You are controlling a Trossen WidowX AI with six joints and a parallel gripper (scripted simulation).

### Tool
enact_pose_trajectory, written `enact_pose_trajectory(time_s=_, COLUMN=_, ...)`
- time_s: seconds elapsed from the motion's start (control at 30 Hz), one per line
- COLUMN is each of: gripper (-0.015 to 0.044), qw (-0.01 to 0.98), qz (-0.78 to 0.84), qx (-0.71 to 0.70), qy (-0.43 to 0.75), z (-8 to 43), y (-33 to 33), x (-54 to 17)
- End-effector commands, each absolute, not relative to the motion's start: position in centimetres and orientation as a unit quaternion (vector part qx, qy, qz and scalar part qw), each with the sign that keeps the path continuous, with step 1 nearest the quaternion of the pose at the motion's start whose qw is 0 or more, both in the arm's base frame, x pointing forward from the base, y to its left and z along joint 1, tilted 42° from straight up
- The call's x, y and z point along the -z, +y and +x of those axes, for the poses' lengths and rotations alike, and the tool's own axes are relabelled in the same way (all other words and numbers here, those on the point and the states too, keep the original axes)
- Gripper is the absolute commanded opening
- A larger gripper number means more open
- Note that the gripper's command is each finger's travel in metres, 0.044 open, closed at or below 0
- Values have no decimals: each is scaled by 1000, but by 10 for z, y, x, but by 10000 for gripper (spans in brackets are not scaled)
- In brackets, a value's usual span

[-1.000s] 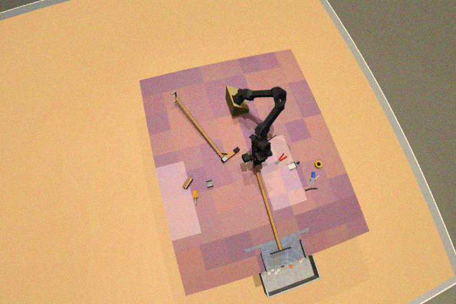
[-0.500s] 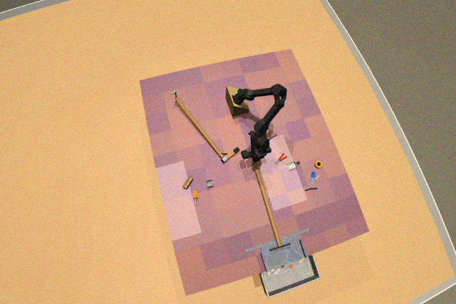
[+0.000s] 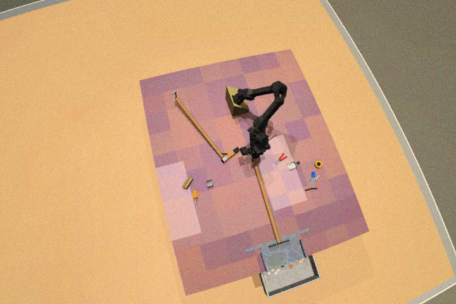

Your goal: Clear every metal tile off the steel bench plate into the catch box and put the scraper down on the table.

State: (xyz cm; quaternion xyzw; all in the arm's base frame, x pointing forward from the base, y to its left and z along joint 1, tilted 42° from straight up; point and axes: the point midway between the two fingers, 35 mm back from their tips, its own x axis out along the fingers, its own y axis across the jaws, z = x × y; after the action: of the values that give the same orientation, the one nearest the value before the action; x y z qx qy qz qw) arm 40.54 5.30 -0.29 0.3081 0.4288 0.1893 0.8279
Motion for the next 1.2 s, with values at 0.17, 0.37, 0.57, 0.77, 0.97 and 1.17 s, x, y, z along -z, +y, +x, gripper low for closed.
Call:
enact_pose_trajectory(time_s=0.17, gripper=0, qw=834, qz=306, qx=-190, qy=419, z=392, y=50, x=-3)
enact_pose_trajectory(time_s=0.37, gripper=0, qw=834, qz=306, qx=-190, qy=419, z=383, y=50, x=-3)
enact_pose_trajectory(time_s=0.57, gripper=0, qw=834, qz=306, qx=-189, qy=419, z=373, y=50, x=-3)
enact_pose_trajectory(time_s=0.77, gripper=0, qw=834, qz=306, qx=-189, qy=419, z=363, y=50, x=-2)
enact_pose_trajectory(time_s=0.97, gripper=0, qw=834, qz=306, qx=-189, qy=419, z=353, y=51, x=-2)
enact_pose_trajectory(time_s=1.17, gripper=0, qw=834, qz=306, qx=-189, qy=418, z=343, y=51, x=-1)
